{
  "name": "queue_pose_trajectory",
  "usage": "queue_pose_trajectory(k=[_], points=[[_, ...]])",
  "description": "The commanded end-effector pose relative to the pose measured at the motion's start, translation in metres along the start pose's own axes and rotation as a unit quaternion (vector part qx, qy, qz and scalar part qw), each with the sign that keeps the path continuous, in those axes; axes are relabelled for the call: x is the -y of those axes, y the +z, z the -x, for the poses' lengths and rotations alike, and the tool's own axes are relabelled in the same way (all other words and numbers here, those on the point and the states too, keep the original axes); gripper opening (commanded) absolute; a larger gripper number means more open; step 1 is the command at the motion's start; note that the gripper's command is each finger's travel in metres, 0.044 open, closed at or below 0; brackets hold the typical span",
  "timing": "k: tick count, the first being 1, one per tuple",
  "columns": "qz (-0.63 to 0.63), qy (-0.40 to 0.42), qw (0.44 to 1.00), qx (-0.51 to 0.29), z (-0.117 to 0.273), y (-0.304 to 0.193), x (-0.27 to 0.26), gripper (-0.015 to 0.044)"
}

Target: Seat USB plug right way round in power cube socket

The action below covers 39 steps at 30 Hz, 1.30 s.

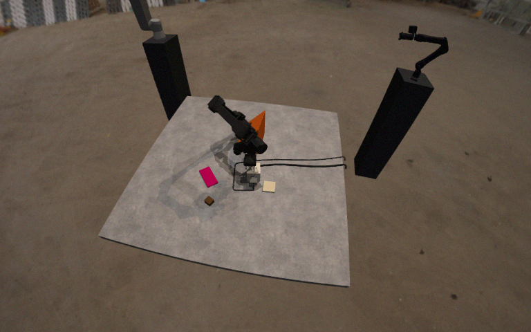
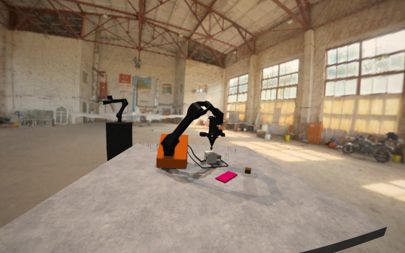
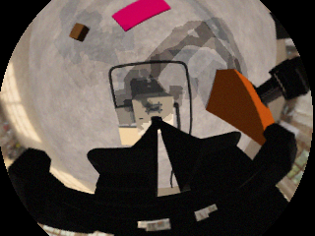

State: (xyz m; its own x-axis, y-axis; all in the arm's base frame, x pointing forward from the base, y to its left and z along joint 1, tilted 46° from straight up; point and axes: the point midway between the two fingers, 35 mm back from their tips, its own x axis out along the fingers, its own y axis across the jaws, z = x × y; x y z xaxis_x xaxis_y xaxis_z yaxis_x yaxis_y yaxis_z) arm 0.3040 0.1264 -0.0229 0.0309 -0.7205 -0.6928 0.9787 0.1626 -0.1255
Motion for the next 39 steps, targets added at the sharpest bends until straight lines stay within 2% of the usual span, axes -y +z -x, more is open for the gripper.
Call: queue_pose_trajectory(k=[1,39], points=[[0.002,0.001,1.0,0.004,-0.0016,0.001,-0.0005,0.0],[0.007,0.001,1.0,0.014,-0.0061,0.0038,-0.0007,0.0]])
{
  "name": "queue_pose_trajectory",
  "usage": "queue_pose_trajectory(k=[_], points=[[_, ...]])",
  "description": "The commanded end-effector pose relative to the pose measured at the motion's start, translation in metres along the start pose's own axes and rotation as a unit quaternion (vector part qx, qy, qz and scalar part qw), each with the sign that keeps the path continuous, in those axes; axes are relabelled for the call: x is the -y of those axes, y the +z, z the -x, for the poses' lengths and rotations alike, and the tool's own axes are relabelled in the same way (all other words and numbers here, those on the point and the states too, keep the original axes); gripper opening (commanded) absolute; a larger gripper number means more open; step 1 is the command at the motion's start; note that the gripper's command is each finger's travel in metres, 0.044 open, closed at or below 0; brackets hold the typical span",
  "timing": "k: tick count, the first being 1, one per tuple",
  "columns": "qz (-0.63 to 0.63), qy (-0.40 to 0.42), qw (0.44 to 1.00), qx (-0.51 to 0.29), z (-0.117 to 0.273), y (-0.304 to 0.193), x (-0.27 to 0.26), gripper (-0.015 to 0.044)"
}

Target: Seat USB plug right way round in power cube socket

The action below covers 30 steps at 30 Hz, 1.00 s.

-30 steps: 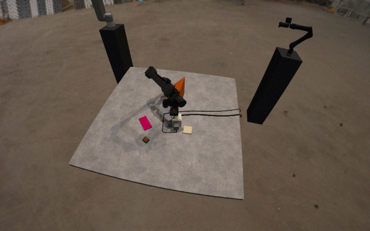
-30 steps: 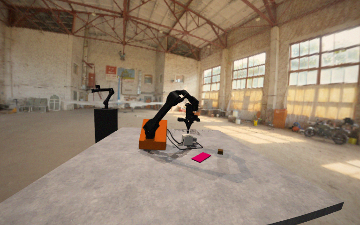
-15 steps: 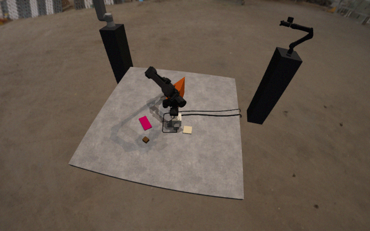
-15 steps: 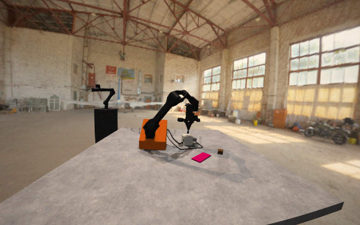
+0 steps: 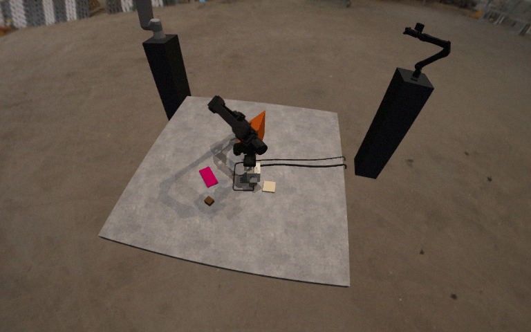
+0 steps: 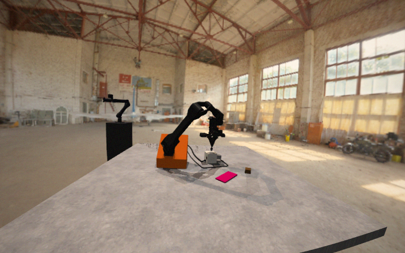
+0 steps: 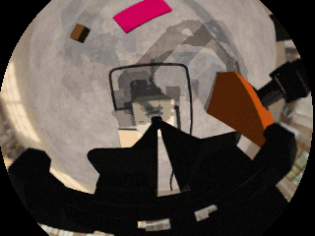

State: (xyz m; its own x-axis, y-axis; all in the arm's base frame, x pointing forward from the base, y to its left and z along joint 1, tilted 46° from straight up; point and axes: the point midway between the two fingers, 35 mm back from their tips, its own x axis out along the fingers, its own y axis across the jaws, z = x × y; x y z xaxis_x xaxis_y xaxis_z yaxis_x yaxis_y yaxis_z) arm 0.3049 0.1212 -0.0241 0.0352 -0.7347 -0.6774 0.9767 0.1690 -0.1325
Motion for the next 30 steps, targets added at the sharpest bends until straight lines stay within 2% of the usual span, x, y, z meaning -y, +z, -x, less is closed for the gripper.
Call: queue_pose_trajectory(k=[1,30], points=[[0.002,0.001,1.0,0.004,-0.0016,0.001,-0.0005,0.0],[0.006,0.001,1.0,0.012,-0.0051,0.003,-0.0006,0.0]])
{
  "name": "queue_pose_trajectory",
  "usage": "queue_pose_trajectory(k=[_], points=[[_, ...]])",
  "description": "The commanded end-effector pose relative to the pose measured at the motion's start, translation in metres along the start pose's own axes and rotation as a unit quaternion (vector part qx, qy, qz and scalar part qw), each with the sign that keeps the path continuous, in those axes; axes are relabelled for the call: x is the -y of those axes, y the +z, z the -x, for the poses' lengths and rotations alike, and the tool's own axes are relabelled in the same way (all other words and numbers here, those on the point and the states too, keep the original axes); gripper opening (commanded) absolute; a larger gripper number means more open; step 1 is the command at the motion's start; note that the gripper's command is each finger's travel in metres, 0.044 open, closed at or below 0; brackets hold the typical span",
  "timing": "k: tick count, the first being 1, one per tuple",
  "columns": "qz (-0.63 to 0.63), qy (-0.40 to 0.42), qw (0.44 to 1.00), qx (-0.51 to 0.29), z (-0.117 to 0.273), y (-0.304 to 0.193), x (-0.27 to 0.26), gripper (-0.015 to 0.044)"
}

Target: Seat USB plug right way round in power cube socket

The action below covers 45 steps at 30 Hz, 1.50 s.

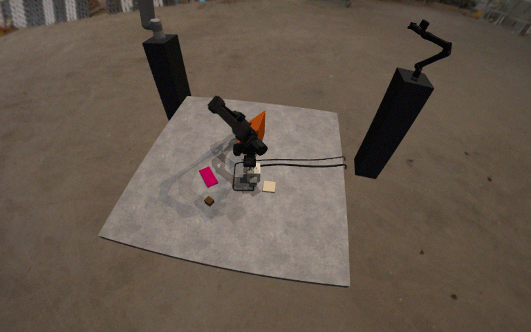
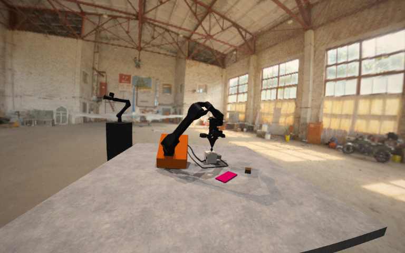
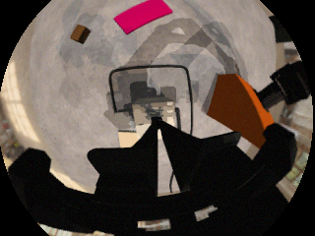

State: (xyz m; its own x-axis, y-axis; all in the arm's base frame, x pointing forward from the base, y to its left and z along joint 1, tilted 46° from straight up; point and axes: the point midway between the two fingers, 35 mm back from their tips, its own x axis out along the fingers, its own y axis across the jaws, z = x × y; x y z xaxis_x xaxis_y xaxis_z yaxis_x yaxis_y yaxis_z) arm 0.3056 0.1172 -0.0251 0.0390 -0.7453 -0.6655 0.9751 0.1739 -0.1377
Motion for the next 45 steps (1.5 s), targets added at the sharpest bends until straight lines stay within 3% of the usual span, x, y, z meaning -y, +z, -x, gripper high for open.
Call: queue_pose_trajectory(k=[1,45], points=[[0.002,0.001,1.0,0.004,-0.0016,0.001,-0.0005,0.0],[0.003,0.001,1.0,0.007,-0.0069,0.0015,-0.0005,0.0]])
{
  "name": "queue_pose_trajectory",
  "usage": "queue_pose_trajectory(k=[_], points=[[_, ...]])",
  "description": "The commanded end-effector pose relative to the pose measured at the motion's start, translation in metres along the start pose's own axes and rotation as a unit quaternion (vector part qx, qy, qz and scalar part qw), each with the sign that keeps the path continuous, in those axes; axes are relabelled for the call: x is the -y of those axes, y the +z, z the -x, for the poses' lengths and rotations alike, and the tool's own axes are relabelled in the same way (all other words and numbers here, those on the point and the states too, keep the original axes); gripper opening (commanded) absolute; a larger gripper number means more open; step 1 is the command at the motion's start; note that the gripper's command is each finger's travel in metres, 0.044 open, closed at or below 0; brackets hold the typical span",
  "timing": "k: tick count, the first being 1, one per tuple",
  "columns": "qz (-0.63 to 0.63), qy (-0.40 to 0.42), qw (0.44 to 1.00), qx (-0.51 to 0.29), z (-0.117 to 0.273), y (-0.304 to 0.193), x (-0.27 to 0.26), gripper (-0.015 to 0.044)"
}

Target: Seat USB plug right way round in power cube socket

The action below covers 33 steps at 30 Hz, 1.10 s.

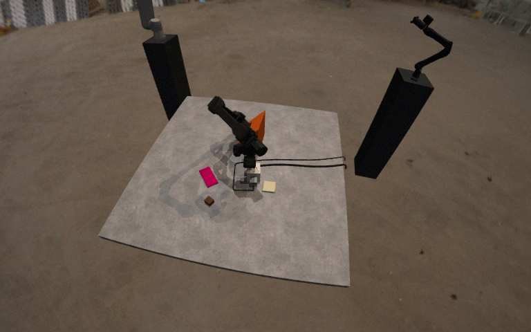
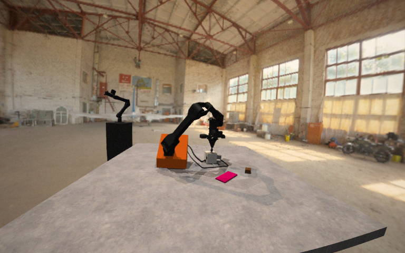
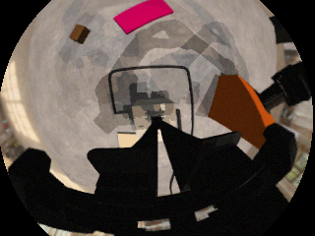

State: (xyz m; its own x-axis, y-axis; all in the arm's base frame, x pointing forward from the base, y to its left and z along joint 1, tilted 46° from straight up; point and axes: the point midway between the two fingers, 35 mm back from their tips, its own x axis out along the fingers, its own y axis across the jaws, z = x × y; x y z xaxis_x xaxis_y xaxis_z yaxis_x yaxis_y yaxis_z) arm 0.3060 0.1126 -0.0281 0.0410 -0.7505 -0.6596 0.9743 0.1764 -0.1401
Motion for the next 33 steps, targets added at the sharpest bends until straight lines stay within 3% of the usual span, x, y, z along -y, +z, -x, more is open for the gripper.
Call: queue_pose_trajectory(k=[1,33], points=[[0.002,0.001,1.0,0.002,-0.0016,0.0007,-0.0004,0.0],[0.001,0.001,1.0,0.003,-0.0054,0.0005,-0.0005,0.0]])
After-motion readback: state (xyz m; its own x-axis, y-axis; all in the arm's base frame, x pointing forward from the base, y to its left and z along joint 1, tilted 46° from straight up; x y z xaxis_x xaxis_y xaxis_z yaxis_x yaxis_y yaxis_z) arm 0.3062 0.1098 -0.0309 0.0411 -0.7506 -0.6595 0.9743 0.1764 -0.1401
